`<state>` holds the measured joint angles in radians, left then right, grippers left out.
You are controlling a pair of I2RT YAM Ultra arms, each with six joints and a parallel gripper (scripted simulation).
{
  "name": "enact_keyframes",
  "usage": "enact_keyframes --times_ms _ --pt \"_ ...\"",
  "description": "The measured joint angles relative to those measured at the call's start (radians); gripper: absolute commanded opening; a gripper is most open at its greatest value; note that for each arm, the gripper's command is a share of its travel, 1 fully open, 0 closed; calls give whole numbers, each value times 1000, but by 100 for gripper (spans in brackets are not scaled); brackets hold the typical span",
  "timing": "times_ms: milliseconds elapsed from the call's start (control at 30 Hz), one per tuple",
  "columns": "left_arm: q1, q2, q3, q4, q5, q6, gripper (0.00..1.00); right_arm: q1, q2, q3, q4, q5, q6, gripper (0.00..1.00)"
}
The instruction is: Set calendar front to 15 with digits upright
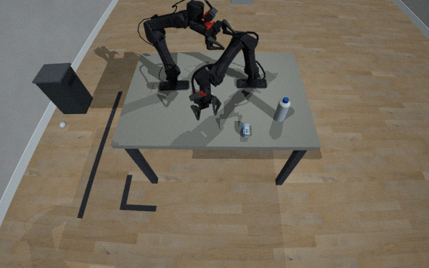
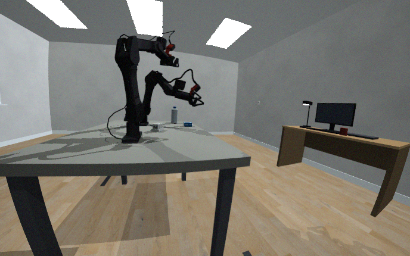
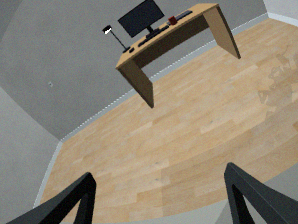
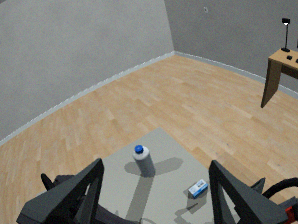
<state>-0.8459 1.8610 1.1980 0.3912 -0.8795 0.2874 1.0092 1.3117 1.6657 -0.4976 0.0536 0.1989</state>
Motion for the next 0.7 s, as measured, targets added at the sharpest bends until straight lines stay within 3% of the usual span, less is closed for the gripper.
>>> enact_keyframes --times_ms 400,700 --pt "0 0 0 0 0 0 100 260 15 12 144 -164 -273 100" --pt "0 0 0 0 0 0 100 588 122 12 198 -214 -426 100"
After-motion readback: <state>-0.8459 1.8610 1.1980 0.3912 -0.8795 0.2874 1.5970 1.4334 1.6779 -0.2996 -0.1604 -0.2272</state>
